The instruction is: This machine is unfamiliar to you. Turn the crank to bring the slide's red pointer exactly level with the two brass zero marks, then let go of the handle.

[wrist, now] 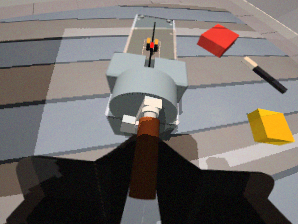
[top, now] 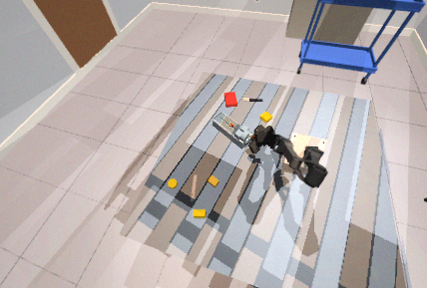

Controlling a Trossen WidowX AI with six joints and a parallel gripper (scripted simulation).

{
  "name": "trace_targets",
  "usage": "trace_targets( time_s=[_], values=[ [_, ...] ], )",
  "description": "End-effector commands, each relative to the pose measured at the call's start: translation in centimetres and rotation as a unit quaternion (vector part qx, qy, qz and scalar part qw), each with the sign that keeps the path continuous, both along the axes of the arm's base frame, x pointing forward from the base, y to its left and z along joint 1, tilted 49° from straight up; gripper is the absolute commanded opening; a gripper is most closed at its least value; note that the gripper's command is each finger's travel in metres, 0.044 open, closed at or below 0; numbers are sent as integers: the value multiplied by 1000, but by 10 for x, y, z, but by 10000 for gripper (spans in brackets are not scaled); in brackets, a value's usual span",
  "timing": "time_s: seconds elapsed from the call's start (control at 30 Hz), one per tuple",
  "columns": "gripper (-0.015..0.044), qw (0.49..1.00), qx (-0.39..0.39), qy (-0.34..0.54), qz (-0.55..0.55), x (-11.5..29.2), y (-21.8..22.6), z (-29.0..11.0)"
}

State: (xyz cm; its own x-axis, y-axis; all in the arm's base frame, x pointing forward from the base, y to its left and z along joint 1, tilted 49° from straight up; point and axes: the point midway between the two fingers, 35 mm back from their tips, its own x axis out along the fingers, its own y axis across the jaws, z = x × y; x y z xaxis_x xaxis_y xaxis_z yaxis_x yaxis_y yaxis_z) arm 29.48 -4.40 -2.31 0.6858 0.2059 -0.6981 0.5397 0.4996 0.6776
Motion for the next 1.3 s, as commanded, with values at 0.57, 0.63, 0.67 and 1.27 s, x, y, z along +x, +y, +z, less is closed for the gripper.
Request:
trace_targets(
  time_s=[0.57, 0.63, 0.67, 1.27],
  values=[
    [0, 1000, -2, 12, -7, -7, -3, -14],
    [0, 1000, -2, 12, -7, -8, -3, -15],
    [0, 1000, -2, 12, -7, -8, -3, -16],
    [0, 1000, -2, 12, -7, -10, 6, -34]
  ],
)
